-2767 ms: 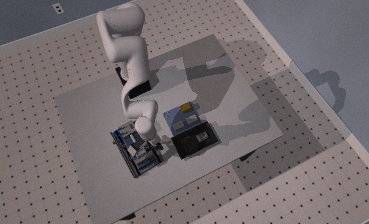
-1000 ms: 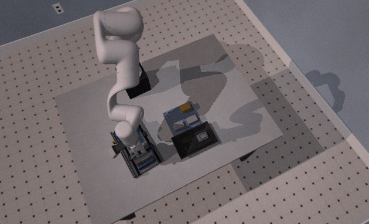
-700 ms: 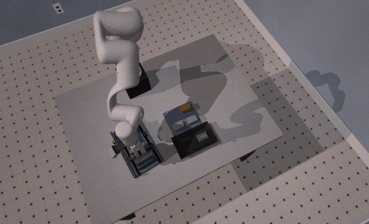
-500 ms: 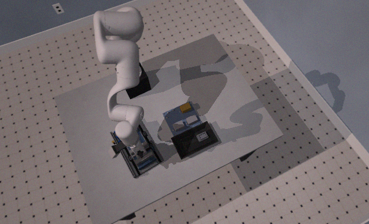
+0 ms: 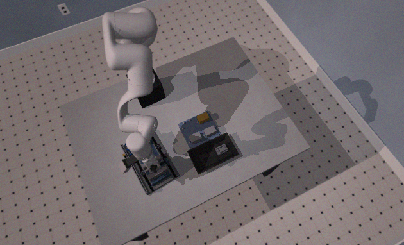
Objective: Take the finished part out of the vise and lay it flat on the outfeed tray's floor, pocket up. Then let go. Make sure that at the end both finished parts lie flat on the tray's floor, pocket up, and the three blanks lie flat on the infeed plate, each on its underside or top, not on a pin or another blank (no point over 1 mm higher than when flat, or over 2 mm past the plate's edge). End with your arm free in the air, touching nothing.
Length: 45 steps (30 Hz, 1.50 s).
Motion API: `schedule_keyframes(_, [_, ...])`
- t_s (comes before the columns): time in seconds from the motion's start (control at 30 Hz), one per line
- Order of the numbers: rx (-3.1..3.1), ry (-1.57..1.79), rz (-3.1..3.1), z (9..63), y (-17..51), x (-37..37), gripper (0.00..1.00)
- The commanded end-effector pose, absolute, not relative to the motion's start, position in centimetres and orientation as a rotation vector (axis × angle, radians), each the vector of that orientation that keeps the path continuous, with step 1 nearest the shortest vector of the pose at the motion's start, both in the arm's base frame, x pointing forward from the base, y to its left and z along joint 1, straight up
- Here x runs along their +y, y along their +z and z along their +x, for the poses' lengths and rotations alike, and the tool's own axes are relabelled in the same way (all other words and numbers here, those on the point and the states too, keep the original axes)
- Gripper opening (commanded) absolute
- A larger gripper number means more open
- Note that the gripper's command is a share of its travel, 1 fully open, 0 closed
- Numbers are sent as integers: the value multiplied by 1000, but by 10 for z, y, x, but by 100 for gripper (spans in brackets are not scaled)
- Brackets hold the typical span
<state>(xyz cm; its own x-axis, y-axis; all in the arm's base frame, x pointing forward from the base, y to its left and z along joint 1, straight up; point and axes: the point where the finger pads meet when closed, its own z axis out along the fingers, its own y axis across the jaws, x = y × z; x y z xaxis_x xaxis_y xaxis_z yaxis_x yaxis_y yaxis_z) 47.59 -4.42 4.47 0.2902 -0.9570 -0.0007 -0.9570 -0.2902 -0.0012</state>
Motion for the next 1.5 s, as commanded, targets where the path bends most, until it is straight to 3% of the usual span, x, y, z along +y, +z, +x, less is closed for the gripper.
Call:
schedule_keyframes(0.0, [1870,-5,-2520,477,46,-44,69])
schedule_keyframes(1.47, [1870,-5,-2520,478,15,-44,69])
